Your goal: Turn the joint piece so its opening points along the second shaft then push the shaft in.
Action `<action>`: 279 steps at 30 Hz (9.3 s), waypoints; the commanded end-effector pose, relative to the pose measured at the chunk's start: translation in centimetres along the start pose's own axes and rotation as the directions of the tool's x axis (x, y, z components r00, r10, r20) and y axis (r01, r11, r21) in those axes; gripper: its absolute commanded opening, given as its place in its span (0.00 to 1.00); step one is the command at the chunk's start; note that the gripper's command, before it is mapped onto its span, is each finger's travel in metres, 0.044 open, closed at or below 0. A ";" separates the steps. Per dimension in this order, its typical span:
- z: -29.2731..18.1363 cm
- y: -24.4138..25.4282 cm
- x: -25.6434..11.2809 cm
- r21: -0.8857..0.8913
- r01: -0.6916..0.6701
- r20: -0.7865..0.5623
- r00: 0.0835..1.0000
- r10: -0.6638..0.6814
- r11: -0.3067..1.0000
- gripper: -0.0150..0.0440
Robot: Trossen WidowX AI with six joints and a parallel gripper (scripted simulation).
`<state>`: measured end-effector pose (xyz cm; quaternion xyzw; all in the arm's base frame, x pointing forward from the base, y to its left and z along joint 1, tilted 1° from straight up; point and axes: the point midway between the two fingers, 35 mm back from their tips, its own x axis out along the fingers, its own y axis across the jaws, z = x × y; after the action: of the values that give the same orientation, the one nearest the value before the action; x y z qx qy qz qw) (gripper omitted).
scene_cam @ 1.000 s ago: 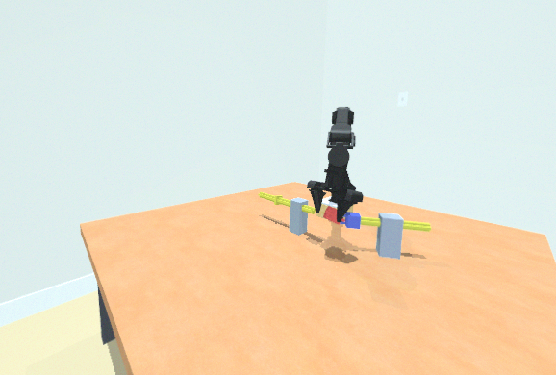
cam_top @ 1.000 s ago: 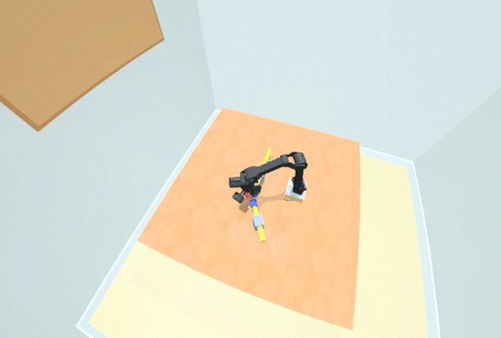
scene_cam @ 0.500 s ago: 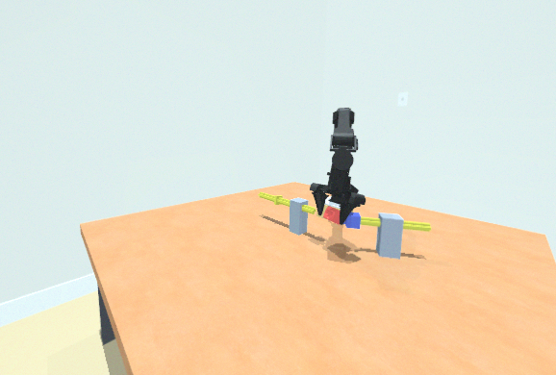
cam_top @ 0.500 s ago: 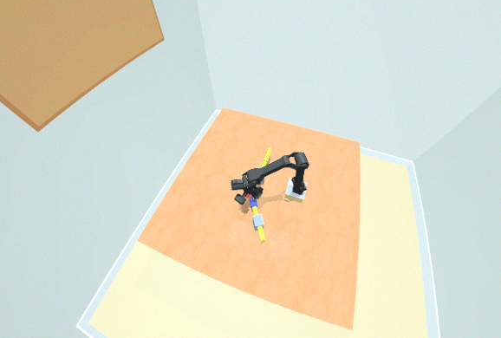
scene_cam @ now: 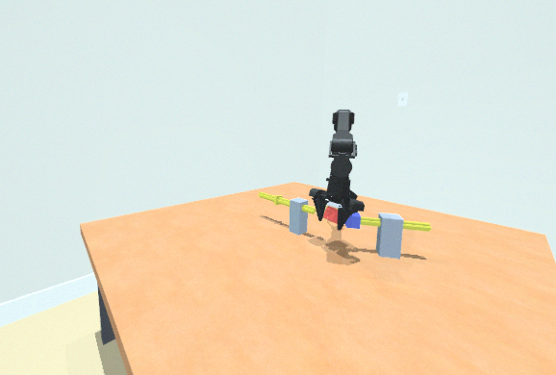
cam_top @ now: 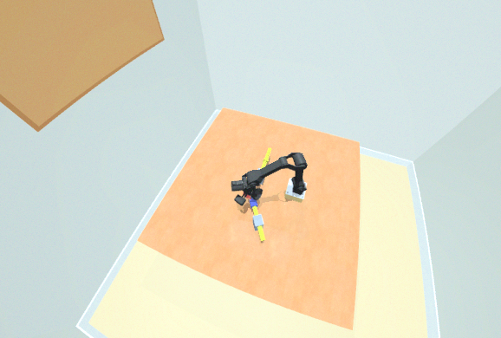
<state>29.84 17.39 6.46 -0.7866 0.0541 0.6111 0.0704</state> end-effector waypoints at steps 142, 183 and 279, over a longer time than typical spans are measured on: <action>0.2 1.6 0.6 0.300 -0.074 0.110 0.993 0.043 0.951 0.25; 1.6 3.9 1.3 0.751 -0.173 0.277 0.958 -0.067 0.637 0.25; 3.2 4.8 1.7 0.925 -0.208 0.287 0.931 -0.226 0.319 0.25</action>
<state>26.41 13.23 3.79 -0.4696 0.3810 0.5980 0.5261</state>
